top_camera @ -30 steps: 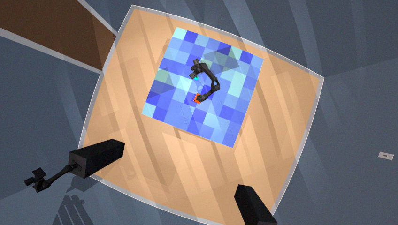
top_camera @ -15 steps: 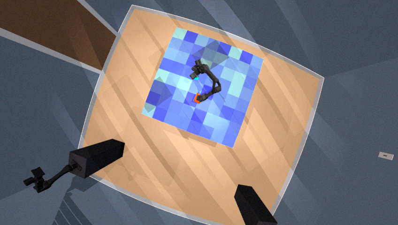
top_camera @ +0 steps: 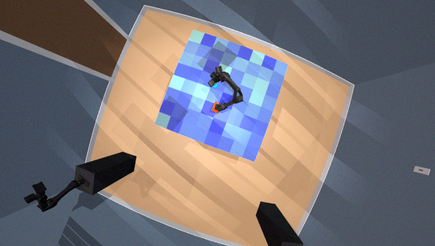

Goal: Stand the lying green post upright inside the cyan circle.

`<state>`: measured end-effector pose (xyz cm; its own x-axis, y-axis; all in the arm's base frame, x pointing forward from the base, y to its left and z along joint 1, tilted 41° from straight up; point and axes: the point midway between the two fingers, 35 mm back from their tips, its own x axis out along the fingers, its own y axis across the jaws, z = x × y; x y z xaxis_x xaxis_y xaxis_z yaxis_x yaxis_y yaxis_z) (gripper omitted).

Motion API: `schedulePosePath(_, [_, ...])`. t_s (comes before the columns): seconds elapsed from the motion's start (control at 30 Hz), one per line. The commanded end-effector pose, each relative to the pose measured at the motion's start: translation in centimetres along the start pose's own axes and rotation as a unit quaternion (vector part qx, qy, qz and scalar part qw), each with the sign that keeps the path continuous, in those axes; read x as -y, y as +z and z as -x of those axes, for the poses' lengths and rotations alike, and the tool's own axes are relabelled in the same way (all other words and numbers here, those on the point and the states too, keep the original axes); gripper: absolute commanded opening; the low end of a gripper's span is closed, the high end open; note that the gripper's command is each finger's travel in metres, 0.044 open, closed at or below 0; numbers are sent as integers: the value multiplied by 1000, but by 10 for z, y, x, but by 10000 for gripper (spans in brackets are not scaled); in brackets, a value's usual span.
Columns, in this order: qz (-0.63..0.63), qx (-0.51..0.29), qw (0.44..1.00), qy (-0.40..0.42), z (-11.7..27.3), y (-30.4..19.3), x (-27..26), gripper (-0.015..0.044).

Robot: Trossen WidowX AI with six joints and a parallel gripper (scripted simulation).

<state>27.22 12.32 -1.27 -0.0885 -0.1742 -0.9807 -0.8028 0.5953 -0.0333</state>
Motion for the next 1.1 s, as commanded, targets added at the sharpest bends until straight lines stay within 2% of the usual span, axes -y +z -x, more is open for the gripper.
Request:
schedulePosePath(0.0, [2, 18, 1000, 5, 1, -1, -1, 23])
schedulePosePath(1.07, [9, 138, 990, 27, -1, -2, 2, 23])
